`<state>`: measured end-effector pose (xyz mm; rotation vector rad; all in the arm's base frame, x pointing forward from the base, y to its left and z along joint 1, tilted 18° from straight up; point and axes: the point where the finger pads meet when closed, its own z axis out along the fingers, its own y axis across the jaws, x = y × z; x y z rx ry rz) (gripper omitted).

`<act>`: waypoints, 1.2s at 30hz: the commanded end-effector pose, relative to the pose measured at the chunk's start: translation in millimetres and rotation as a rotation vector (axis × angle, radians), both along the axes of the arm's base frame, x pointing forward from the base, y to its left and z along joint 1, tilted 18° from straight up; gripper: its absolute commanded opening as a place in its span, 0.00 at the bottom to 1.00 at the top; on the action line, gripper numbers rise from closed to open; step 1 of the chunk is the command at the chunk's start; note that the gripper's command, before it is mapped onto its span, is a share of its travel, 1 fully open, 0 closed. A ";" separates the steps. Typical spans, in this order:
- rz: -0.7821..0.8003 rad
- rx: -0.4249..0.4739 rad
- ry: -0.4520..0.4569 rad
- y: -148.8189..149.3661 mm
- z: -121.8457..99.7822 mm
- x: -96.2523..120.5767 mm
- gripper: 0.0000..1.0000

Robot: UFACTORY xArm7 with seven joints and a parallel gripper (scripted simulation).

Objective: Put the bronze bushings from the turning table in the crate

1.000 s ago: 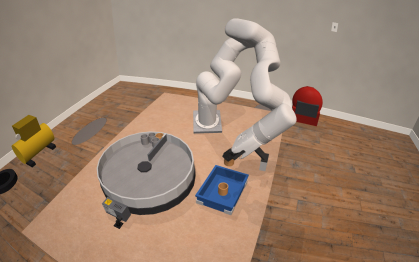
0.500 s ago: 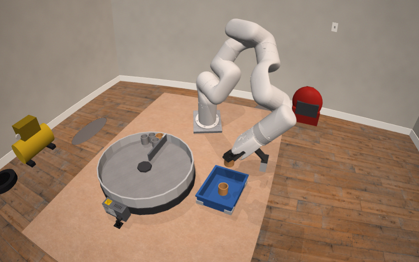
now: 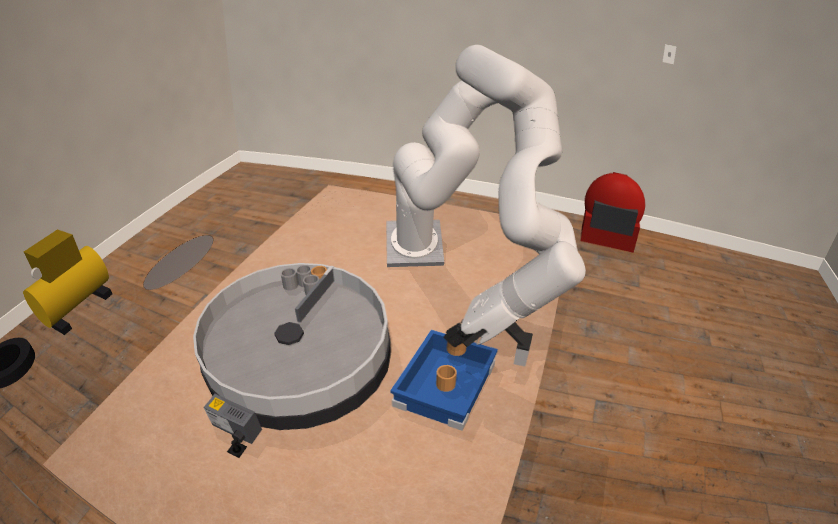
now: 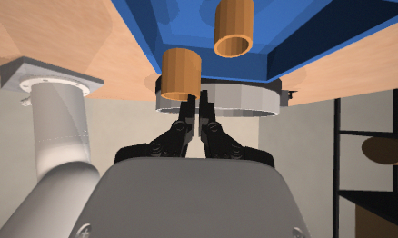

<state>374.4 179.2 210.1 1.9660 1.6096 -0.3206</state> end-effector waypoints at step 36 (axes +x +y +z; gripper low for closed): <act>-0.001 0.000 -0.002 3.5 -24.9 10.2 0.00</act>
